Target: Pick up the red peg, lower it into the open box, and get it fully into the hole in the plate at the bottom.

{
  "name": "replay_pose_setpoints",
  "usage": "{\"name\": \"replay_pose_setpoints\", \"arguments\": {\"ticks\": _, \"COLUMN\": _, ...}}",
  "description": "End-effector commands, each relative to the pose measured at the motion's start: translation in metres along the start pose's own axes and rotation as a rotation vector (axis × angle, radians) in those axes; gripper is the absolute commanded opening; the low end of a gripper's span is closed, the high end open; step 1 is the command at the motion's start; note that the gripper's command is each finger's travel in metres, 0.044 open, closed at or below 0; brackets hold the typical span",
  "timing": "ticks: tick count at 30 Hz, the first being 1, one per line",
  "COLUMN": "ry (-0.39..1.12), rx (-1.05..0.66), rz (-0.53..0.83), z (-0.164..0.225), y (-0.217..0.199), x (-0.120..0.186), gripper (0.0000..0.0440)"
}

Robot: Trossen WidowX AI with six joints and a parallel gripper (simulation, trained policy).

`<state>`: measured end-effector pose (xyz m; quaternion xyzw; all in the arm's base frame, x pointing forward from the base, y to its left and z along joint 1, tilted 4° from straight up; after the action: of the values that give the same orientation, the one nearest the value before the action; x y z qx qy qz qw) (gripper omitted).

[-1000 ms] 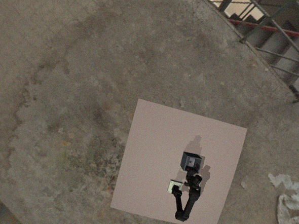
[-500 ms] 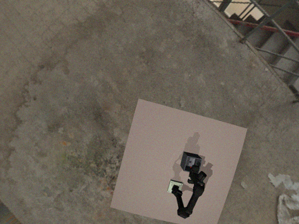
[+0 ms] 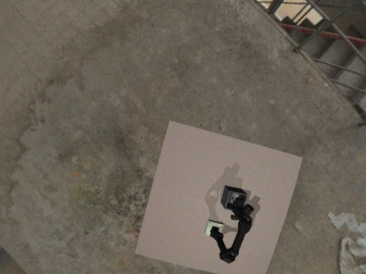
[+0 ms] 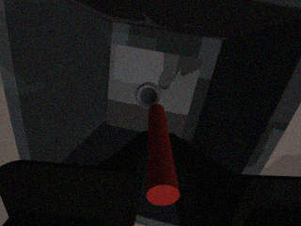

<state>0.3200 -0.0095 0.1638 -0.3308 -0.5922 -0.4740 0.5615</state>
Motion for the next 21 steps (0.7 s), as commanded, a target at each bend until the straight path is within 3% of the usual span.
{"name": "replay_pose_setpoints", "arguments": {"ticks": 1, "ry": 0.014, "rx": 0.017, "rz": -0.002, "z": -0.001, "y": 0.002, "x": -0.008, "gripper": 0.0}}
{"name": "replay_pose_setpoints", "arguments": {"ticks": 16, "ry": 0.027, "rx": 0.085, "rz": 0.029, "z": -0.008, "y": 0.007, "x": -0.046, "gripper": 0.0006}}
{"name": "replay_pose_setpoints", "arguments": {"ticks": 21, "ry": 0.039, "rx": 0.097, "rz": 0.052, "z": -0.007, "y": 0.007, "x": -0.053, "gripper": 0.01}}
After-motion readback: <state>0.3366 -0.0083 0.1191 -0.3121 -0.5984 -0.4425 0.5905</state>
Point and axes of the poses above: the point midway between the two fingers, 35 mm back from their tips, its own x axis back along the fingers, its own y axis across the jaws, z = x × y, the point moved 4 cm from there along x, back along the fingers, and after that the axes turned 3 degrees about x, right-handed, at the moved point
